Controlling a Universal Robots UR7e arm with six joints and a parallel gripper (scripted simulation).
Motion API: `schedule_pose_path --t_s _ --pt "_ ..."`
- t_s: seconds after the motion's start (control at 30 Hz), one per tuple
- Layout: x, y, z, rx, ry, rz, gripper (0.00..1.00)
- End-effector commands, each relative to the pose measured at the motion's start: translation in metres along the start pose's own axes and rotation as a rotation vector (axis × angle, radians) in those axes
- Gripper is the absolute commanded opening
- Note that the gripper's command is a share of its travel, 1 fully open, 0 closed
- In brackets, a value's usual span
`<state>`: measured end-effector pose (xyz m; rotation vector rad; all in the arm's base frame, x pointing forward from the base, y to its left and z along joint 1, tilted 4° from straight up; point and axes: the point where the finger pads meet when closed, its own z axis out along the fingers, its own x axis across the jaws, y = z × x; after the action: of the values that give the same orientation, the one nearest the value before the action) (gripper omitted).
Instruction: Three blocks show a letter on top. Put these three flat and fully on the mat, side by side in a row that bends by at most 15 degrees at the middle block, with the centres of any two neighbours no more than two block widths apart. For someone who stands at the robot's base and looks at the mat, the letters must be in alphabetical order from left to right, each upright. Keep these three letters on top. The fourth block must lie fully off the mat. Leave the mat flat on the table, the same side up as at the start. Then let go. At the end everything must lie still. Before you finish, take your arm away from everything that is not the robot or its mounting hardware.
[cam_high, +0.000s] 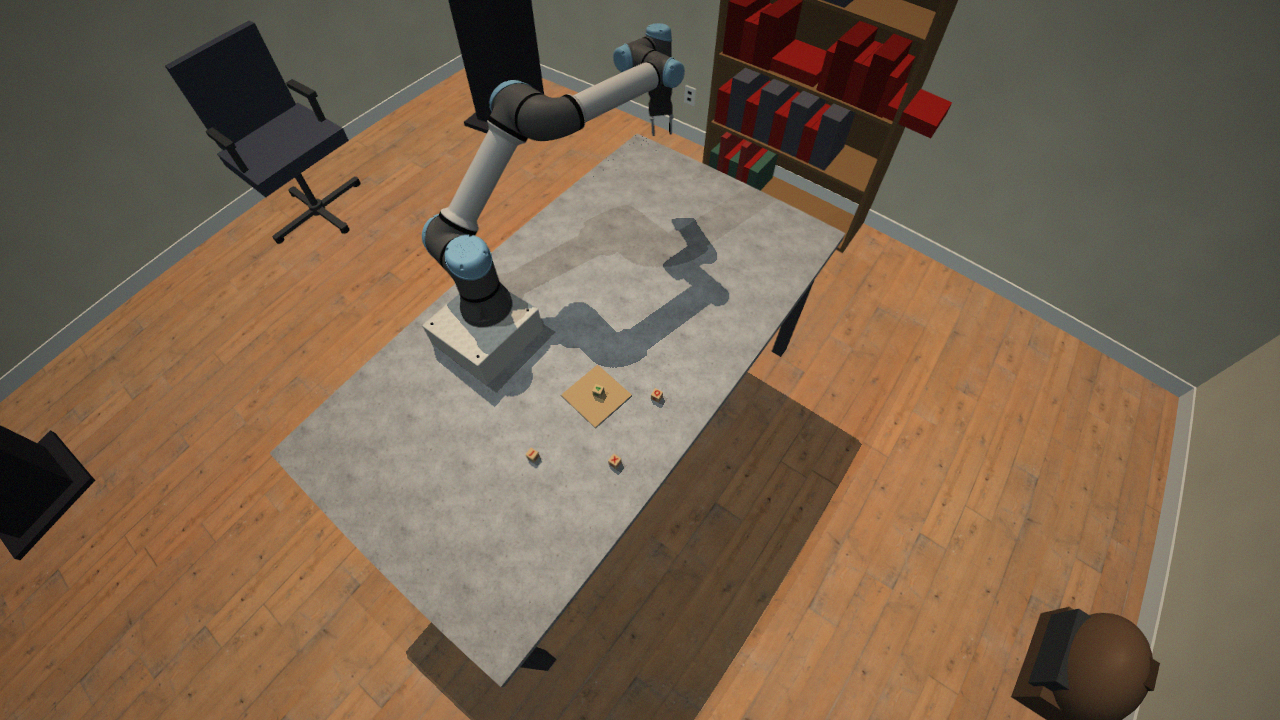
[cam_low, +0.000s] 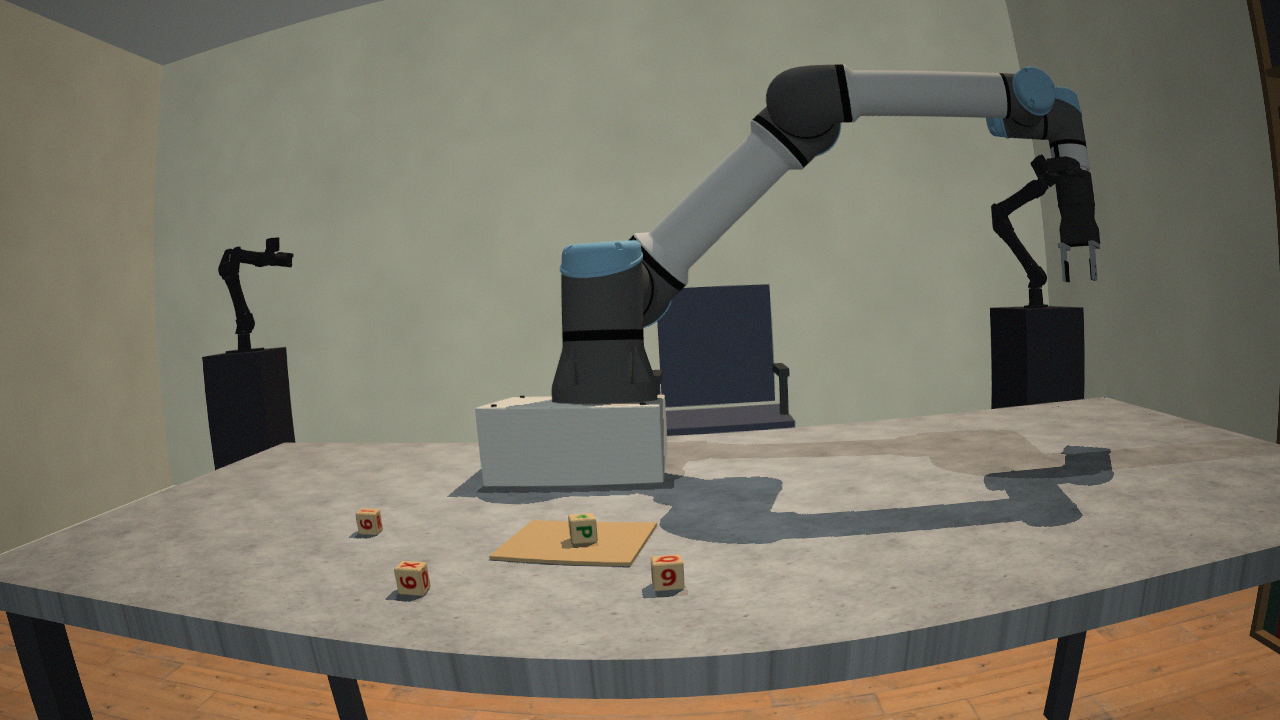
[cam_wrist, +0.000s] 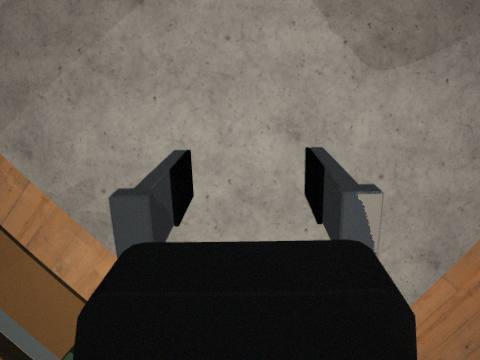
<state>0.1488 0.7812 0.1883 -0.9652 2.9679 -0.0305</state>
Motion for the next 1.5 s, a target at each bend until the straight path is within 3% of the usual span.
schedule_pose_path --t_s 0.0,0.67,1.1,1.3,1.47 --pt "0.000 0.000 -0.001 -0.001 -0.002 0.000 1.00" --pt "-0.001 -0.001 -0.001 -0.001 -0.001 0.001 1.00" --pt "-0.026 -0.034 0.008 0.002 -0.008 -0.001 1.00" --pt "-0.058 -0.082 0.022 0.007 -0.016 -0.004 1.00" --pt "-0.090 -0.144 0.040 0.015 -0.024 -0.007 1.00"
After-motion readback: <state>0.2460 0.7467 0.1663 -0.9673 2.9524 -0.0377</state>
